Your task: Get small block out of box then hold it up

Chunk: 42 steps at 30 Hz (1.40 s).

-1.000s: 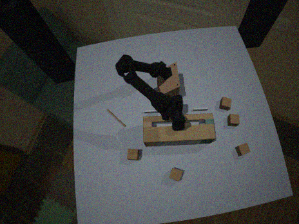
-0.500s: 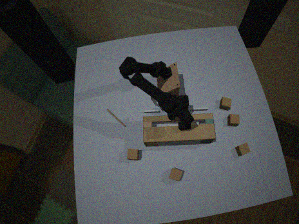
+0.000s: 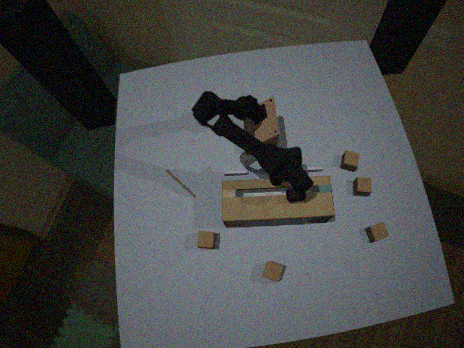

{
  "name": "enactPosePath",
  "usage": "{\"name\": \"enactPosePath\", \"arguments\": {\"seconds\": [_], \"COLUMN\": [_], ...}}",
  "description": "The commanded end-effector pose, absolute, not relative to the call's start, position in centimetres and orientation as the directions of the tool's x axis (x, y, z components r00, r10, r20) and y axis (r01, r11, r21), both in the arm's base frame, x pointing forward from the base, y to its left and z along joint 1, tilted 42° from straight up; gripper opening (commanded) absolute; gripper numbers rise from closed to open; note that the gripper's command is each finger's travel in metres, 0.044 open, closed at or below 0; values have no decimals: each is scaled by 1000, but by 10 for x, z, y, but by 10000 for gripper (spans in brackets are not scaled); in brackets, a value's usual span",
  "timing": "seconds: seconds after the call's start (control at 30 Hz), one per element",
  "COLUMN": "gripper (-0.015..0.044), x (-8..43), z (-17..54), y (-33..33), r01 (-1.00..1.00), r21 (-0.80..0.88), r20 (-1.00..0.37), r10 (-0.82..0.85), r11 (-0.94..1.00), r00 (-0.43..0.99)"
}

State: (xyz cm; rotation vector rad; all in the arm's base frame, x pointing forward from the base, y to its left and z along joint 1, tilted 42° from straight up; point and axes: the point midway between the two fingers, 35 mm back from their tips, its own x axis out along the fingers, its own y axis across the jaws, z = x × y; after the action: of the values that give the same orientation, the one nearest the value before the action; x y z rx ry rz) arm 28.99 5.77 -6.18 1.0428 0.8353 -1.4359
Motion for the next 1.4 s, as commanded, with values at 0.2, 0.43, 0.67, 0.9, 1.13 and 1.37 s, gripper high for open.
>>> {"name": "enactPosePath", "arguments": {"seconds": [0.2, 0.43, 0.67, 0.9, 1.13, 1.37], "gripper": [400, 400, 400, 400, 348, 285], "x": [292, 294, 295, 297, 301, 300], "z": [-80, -89, -83, -39, -41, -42], "y": [76, 86, 92, 126, 131, 145], "r01": [990, 990, 990, 990, 992, 939], "r21": [54, 55, 55, 58, 67, -56], "r20": [-932, -933, -933, -933, -947, -946], "r10": [-361, -360, -360, -360, -321, -318], "r11": [-131, -131, -130, -128, -105, 339], "r00": [3, 4, 4, 9, 30, 58]}}
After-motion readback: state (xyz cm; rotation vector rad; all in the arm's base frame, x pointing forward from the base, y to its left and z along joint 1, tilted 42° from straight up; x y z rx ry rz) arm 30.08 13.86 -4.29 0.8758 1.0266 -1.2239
